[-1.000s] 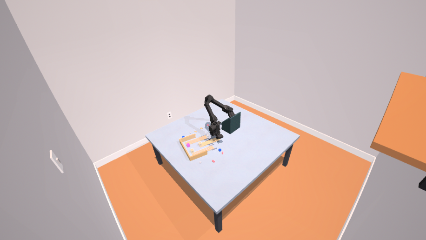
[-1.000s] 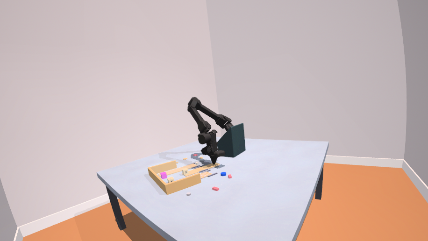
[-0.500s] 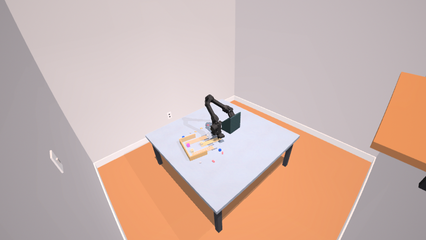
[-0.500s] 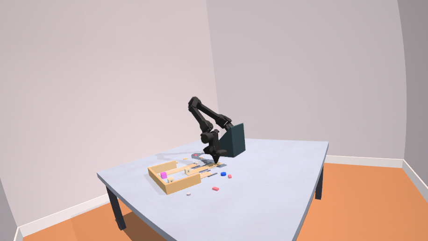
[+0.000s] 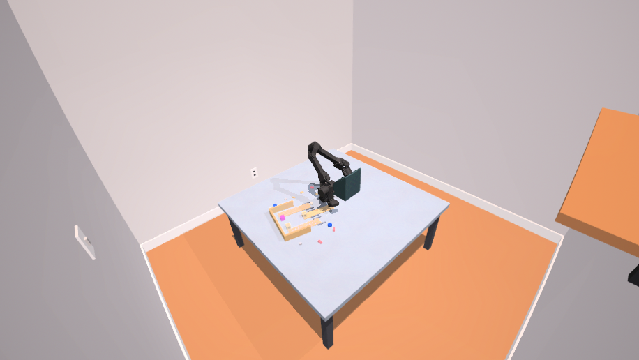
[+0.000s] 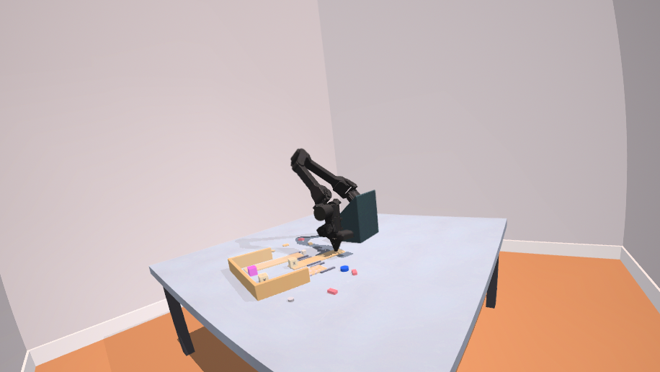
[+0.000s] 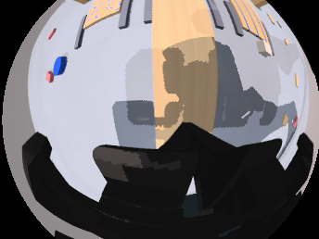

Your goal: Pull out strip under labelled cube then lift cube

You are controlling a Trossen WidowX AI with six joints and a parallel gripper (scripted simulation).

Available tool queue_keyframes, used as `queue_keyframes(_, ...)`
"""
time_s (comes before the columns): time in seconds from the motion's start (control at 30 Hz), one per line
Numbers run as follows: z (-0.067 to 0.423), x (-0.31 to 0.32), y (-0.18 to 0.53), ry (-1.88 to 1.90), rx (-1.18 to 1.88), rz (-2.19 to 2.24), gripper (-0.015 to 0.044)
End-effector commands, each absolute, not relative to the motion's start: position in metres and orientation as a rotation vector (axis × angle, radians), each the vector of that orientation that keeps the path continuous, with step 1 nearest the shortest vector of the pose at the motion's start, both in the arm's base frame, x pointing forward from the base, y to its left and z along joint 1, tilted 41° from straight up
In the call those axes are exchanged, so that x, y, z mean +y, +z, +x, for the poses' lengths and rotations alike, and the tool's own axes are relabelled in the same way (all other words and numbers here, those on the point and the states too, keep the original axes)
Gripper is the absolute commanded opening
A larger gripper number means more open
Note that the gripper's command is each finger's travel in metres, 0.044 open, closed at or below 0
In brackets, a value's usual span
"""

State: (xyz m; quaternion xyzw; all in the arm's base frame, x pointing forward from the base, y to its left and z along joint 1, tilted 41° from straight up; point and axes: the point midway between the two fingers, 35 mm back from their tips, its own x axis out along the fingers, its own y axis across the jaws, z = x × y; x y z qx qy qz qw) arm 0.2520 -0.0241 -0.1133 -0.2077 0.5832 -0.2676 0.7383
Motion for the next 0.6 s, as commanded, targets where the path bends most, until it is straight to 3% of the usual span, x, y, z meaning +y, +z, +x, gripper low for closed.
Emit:
queue_keyframes(0.0, 0.235, -0.029, -0.118, -0.593, 1.318, -0.459, 0.0000)
queue_keyframes(0.57, 0.223, -0.029, -0.120, -0.593, 1.319, -0.459, 0.0000)
